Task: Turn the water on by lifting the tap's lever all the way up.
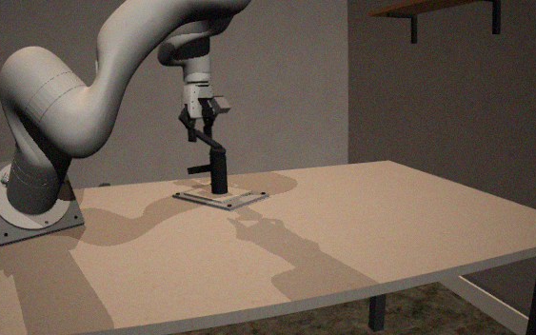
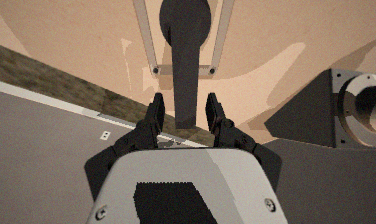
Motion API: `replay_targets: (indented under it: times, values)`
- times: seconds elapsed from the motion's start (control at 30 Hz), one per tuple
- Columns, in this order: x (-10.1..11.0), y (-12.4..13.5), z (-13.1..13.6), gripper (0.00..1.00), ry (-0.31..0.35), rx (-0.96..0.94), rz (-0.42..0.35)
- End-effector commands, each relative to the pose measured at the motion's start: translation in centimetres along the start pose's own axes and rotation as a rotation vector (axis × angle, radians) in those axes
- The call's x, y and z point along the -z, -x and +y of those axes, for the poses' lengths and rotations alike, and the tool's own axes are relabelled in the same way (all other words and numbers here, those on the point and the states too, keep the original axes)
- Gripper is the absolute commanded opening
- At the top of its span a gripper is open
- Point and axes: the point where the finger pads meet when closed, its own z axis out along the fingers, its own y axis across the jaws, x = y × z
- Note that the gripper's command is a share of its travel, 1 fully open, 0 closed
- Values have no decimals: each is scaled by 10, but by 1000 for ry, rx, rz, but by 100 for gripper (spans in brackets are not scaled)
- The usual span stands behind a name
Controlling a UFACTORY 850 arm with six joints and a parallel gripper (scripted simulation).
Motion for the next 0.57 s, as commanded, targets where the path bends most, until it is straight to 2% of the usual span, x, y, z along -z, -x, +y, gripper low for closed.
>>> replay_targets:
  times: [0.0,0.23,0.53]
  values:
    - [1,0,-1,63,-1,-1,-1]
    - [3,0,-1,63,-1,-1,-1]
    - [17,0,-1,63,-1,-1,0]
